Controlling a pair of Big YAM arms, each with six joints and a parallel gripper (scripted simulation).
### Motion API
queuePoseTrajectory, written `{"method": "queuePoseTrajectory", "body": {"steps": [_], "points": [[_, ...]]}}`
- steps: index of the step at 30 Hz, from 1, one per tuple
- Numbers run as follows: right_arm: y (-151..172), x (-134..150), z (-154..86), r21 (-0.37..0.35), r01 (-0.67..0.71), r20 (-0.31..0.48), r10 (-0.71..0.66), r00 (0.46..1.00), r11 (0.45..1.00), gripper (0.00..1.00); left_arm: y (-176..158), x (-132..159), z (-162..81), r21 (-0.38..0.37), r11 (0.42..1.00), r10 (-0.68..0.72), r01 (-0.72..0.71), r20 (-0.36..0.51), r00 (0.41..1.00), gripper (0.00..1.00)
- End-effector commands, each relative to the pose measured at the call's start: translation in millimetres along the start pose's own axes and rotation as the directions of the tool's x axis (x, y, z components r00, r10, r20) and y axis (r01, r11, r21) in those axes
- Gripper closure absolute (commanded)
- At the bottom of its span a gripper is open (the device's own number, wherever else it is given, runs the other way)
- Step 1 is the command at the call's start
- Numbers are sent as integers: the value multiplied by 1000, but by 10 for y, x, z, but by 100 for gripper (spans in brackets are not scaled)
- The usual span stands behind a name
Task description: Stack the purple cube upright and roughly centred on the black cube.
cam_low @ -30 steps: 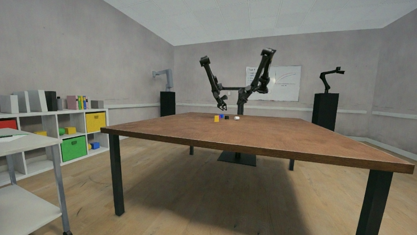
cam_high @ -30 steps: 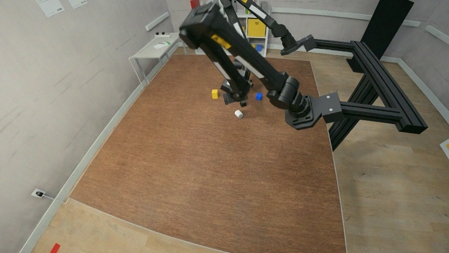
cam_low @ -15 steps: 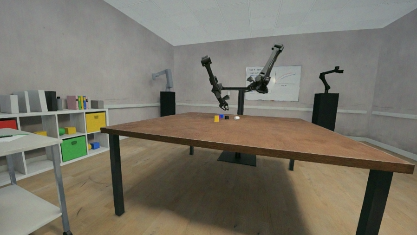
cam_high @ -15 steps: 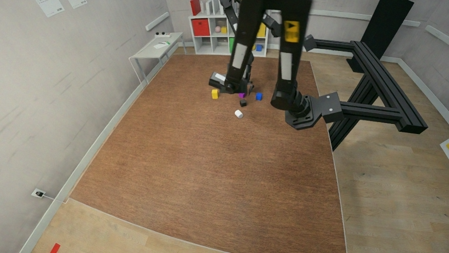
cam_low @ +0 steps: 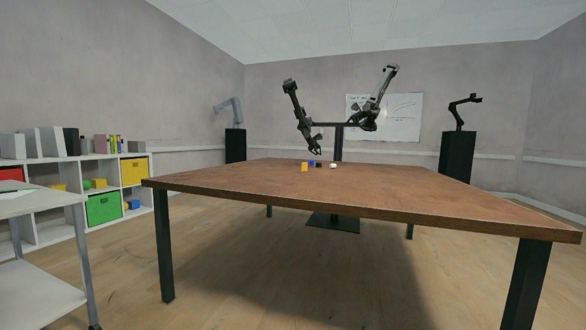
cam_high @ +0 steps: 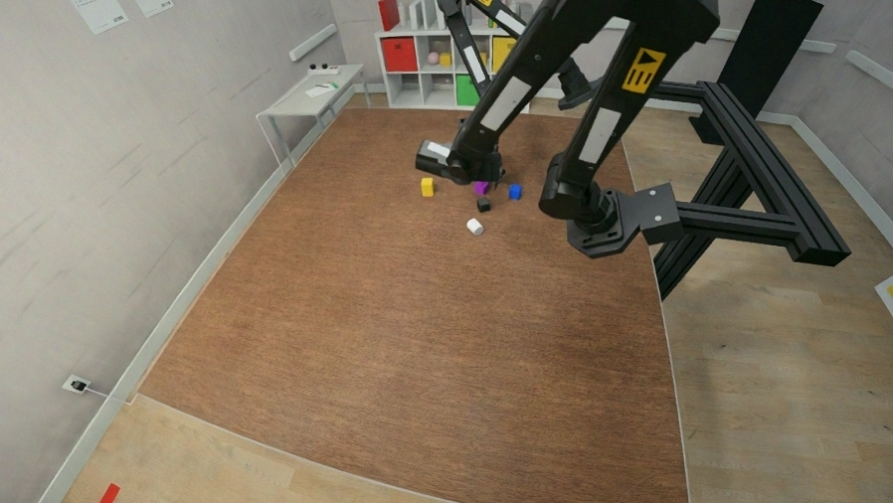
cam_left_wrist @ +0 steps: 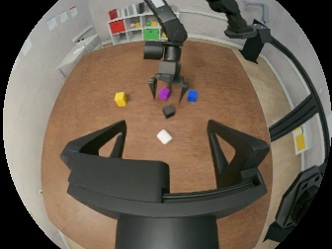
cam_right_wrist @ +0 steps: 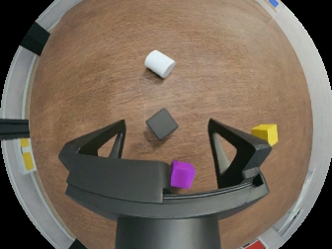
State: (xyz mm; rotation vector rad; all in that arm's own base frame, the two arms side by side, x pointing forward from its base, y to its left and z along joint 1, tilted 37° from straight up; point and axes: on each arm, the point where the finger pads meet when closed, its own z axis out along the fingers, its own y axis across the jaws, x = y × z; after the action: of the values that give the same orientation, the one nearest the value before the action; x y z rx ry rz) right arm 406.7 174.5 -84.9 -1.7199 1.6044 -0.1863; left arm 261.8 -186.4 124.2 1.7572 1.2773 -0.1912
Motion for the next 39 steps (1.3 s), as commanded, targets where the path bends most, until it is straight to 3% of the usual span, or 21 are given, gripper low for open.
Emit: {"method": "queuePoseTrajectory", "body": {"steps": [1, 2, 5, 6, 11, 14, 19, 23, 28, 30, 35, 39], "points": [[62, 14, 20, -14, 0, -4, 0, 1000, 1000, 0, -34, 15, 20, 15, 1000, 5, -5, 0, 1000, 0], [62, 14, 20, -14, 0, -4, 0, 1000, 1000, 0, -34, 15, 20, 14, 1000, 5, -5, 0, 1000, 0], [124, 20, 68, -33, -54, -16, 54, 998, 998, 34, -69, 7, 74, 22, 1000, -9, 9, 6, 1000, 0], [43, -9, 50, -15, -75, -16, 75, 997, 997, 36, -94, 21, 96, 23, 1000, -19, 19, 3, 1000, 0], [-50, 149, 52, 53, -265, -119, 270, 956, 963, 36, -107, 60, 384, -2, 999, -51, 51, -23, 998, 0], [-36, 202, 33, 70, -312, -145, 319, 937, 947, 36, -101, 60, 461, -14, 998, -58, 58, -28, 998, 0], [-268, 374, -24, 222, -462, -214, 505, 836, 858, 36, -207, 84, 827, -67, 995, -76, 72, -66, 995, 0], [-361, 509, -80, 343, -577, -226, 661, 715, 741, 36, -320, 61, 1066, -124, 989, -95, 85, -82, 992, 0], [-448, 598, -134, 454, -682, -177, 808, 562, 573, 36, -461, 2, 1248, -190, 975, -129, 112, -77, 989, 0], [-448, 598, -134, 454, -682, -177, 808, 562, 573, 36, -461, 2, 1248, -190, 975, -129, 112, -77, 989, 0], [-521, 656, -186, 542, -761, -79, 922, 378, 358, 36, -630, -79, 1363, -262, 953, -172, 153, -53, 984, 0], [-560, 662, -205, 570, -800, 11, 972, 236, 188, 36, -759, -143, 1395, -314, 931, -206, 188, -24, 978, 0]]}}
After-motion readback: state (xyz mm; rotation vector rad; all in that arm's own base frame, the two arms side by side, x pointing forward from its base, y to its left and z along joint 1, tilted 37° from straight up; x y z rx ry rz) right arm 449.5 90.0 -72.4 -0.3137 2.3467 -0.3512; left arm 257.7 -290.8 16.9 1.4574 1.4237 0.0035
